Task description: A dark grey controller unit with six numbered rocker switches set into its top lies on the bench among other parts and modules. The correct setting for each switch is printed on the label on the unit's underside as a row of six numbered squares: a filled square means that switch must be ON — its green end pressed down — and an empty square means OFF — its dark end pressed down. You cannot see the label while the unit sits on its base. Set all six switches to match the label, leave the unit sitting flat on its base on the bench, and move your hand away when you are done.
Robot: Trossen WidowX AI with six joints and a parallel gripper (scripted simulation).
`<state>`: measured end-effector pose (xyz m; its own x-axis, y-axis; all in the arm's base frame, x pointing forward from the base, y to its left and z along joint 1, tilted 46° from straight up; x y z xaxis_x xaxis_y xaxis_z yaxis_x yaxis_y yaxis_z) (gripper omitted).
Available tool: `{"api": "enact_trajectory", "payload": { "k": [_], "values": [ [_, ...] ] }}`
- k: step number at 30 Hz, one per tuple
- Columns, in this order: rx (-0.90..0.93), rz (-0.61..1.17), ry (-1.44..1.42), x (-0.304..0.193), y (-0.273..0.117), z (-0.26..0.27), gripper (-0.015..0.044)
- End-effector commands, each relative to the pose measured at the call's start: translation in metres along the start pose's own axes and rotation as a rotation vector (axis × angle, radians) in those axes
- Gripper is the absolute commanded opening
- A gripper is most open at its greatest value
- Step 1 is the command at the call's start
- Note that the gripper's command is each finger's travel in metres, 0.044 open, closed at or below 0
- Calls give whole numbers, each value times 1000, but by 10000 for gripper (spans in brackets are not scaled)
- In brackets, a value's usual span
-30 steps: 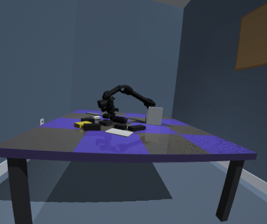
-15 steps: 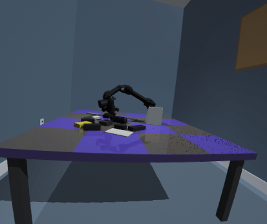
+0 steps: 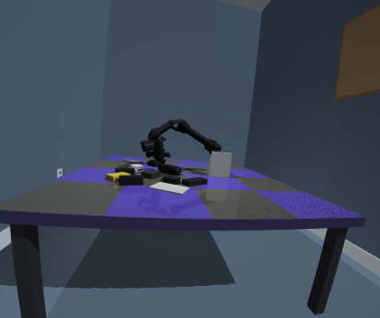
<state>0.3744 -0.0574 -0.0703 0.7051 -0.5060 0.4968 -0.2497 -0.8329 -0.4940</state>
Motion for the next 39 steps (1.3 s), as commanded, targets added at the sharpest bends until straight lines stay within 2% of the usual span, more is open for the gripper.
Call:
{"api": "enact_trajectory", "payload": {
  "k": [1, 39],
  "values": [
    [-18, 5, -16, 0, 7, -8, 0],
    [-20, 5, -16, 4, 16, -38, 0]
  ]
}}
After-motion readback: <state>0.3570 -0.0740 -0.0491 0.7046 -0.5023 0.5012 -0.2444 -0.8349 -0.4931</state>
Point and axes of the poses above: the point midway between the two fingers, 35 mm back from their tips, its own y axis out along the fingers, its own z axis across the jaws, x = y × z, the point moved 3 cm from there along -y, back along the fingers, and after that the axes turned 12 degrees about y, right-handed, at the moved point
